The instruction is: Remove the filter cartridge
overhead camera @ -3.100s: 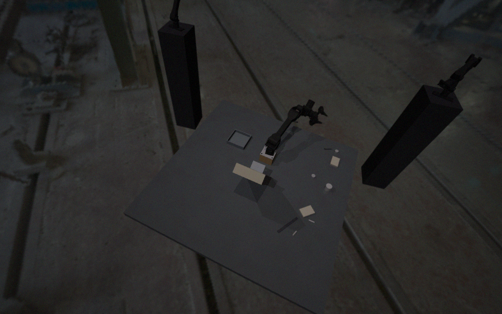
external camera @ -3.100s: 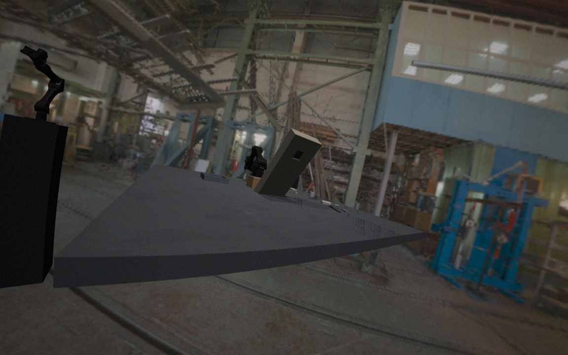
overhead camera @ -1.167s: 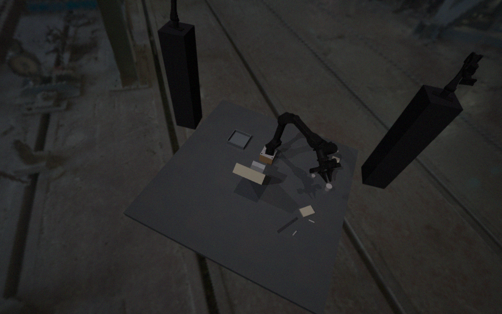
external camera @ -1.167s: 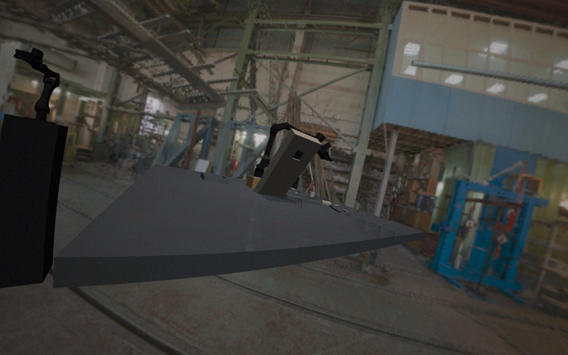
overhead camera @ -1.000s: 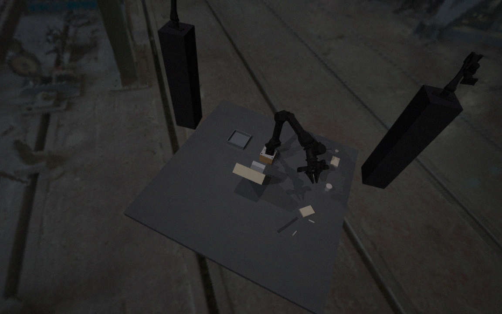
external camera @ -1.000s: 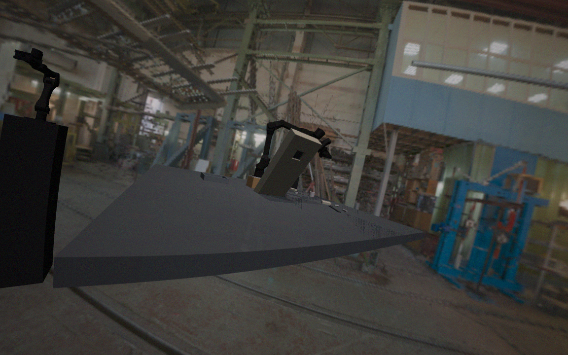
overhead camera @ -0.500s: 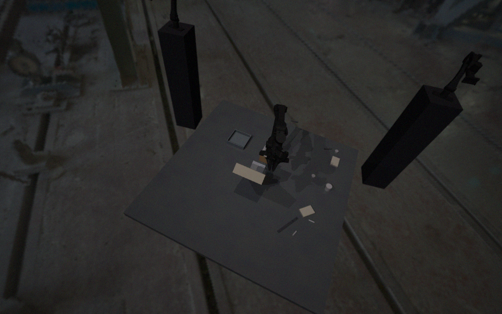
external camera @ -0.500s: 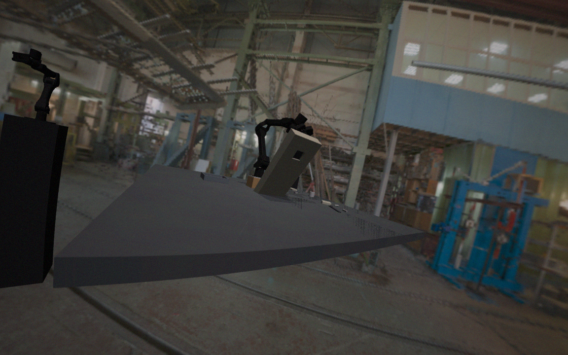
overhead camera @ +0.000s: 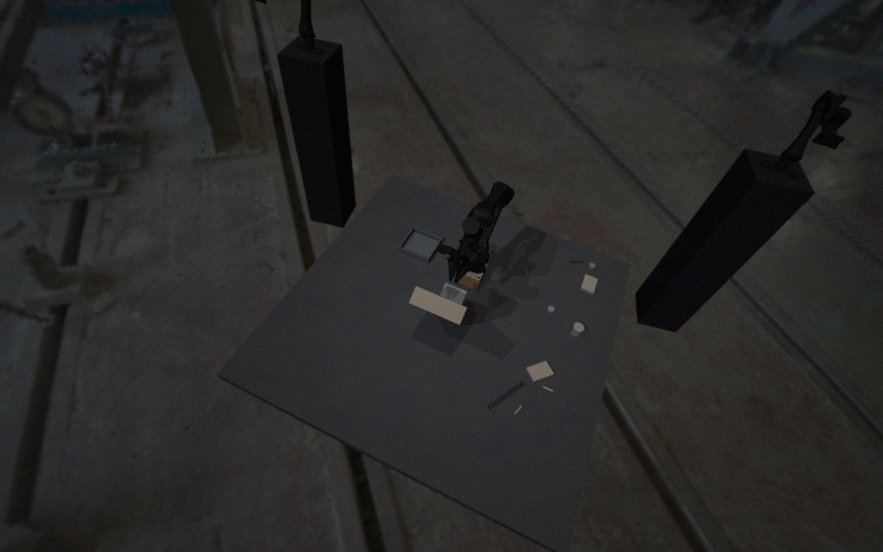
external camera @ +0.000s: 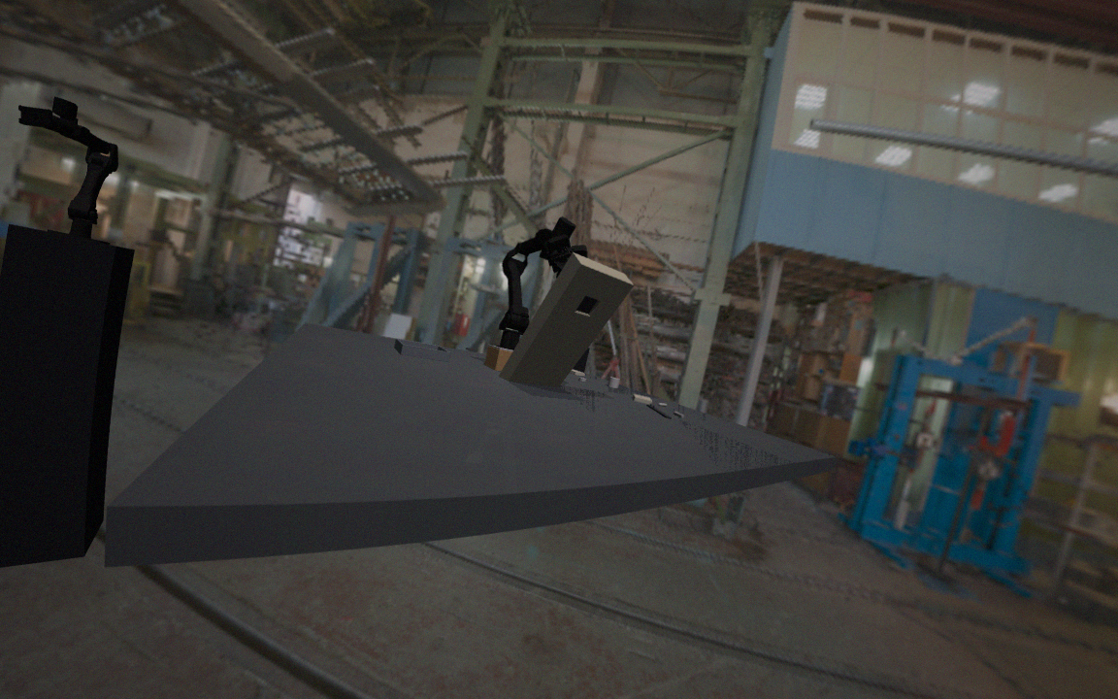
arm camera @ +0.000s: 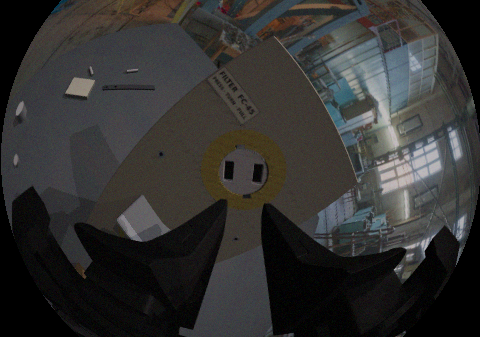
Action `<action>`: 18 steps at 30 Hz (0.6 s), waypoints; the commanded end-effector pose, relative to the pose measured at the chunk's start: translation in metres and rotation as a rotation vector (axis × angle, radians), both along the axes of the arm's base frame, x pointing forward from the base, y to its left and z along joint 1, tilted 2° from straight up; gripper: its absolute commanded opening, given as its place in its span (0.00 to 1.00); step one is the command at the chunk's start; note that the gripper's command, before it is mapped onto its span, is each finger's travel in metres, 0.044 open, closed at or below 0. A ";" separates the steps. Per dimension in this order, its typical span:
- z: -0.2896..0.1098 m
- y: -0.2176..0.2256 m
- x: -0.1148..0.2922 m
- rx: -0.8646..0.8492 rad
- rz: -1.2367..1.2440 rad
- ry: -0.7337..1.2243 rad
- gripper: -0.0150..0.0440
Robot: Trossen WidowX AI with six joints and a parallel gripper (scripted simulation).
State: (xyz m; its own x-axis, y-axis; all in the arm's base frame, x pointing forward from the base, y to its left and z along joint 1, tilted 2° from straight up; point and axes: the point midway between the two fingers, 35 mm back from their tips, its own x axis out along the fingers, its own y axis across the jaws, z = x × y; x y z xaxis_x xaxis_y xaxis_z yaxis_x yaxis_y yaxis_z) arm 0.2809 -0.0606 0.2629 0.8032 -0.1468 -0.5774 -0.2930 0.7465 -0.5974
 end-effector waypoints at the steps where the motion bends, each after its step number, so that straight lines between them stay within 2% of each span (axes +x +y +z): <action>1: -0.003 0.000 0.001 -0.003 0.006 0.005 0.43; 18: -0.018 -0.004 0.023 -0.003 0.006 0.003 0.43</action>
State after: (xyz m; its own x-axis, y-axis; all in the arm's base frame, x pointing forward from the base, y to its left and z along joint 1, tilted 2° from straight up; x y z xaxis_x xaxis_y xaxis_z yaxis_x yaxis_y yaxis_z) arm 0.3011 -0.0646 0.2517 0.8086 -0.1455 -0.5701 -0.2907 0.7437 -0.6020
